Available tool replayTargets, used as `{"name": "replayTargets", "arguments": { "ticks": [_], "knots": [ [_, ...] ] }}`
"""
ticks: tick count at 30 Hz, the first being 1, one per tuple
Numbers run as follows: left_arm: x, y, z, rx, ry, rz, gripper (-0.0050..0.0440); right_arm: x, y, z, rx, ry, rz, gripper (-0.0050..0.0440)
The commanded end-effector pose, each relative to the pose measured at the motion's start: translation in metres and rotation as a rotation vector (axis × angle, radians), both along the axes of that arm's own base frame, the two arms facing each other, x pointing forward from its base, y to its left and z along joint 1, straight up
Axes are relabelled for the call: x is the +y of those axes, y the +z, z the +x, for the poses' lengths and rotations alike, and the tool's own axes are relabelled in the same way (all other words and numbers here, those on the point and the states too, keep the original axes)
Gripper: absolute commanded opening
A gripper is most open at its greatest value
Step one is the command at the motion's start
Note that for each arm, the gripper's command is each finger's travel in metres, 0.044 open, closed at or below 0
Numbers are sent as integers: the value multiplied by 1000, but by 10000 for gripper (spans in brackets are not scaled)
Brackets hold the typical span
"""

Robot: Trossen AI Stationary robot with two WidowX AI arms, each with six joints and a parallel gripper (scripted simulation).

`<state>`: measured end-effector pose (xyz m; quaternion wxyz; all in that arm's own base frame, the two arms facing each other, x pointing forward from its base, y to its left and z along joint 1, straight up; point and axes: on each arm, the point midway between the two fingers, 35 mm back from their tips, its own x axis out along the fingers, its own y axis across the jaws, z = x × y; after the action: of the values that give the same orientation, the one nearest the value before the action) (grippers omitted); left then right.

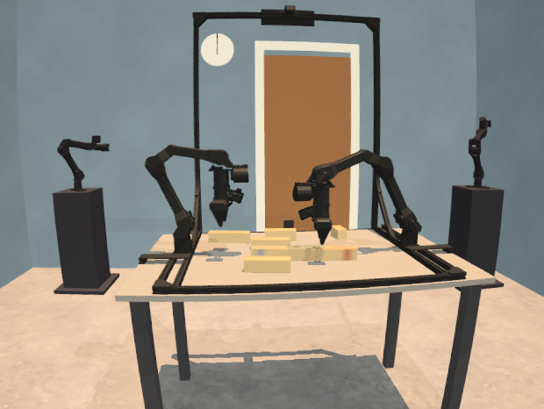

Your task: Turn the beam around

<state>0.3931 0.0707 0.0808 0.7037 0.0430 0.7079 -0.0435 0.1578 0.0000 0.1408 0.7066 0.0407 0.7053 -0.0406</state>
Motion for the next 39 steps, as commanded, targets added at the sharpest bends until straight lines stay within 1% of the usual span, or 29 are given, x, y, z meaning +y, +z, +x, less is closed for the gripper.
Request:
{"name": "replayTargets", "arguments": {
  "ticks": [1, 2, 4, 19, 21, 36, 38, 39],
  "knots": [
    [-8, 13, -14, -4, -2, 1, 440, 0, 0, 0, -1, -1, 0, 440],
    [-10, 16, -18, -4, -2, 1, 440, 0, 0, 0, -2, -1, 0, 440],
    [-10, 16, -18, -4, -2, 1, 440, 0, 0, 0, -2, -1, 0, 440],
    [-35, 49, -78, -8, -6, 2, 440, 0, 0, 1, -5, -2, 0, 440],
    [-35, 49, -78, -8, -6, 2, 440, 0, 0, 1, -5, -2, 0, 440],
    [-55, 65, -144, -12, -9, 2, 440, 0, 0, 2, -8, -4, -1, 440],
    [-55, 65, -144, -12, -9, 2, 440, 0, 0, 2, -8, -4, -1, 440],
    [-56, 66, -149, -12, -9, 2, 440, 0, 0, 2, -8, -4, -1, 440]
  ]
}}
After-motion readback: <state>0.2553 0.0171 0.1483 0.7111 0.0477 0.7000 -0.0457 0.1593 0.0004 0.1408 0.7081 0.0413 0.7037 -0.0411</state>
